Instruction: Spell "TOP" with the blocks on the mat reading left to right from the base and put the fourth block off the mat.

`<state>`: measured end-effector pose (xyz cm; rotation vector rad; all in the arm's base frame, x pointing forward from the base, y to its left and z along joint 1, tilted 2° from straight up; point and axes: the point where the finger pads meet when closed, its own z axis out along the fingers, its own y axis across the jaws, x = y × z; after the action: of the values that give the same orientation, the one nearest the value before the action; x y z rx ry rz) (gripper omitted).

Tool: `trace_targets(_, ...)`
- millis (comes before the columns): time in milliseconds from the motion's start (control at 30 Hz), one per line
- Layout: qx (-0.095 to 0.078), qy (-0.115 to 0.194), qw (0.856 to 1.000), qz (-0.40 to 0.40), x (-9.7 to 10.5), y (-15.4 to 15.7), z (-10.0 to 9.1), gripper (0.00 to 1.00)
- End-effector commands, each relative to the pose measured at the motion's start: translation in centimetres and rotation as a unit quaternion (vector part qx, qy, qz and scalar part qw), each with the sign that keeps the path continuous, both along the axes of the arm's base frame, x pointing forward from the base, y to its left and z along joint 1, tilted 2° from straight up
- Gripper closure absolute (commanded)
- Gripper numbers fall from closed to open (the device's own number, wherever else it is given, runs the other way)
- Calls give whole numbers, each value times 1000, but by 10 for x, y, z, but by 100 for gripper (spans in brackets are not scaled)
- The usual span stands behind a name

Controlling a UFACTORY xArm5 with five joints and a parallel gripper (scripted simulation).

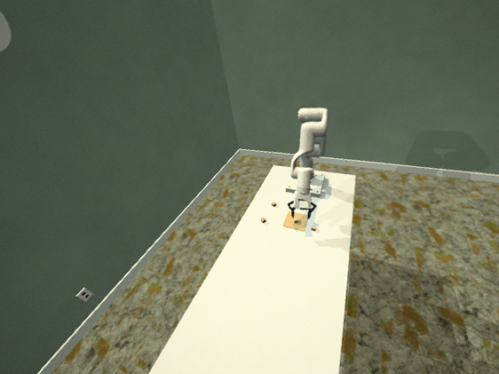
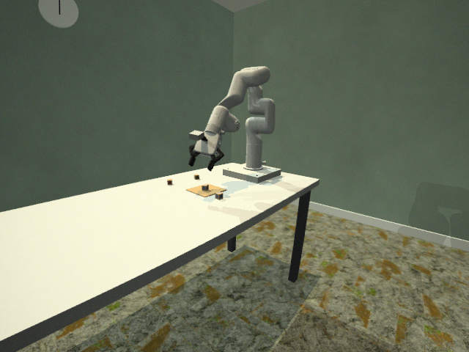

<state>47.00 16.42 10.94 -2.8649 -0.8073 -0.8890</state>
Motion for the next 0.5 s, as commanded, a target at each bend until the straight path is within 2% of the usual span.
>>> trace_targets(0,8,-45,998,31,-5,20,-7,0)
trace_targets(33,8,-45,998,31,-5,20,-7,0)
trace_targets(67,11,-59,997,43,-10,27,-9,0)
trace_targets(100,11,-59,997,43,-10,27,-9,0)
trace_targets(133,13,-73,996,55,-15,33,-10,0)
trace_targets(400,23,-122,988,94,-35,53,-12,0)
trace_targets(467,23,-122,988,94,-35,53,-12,0)
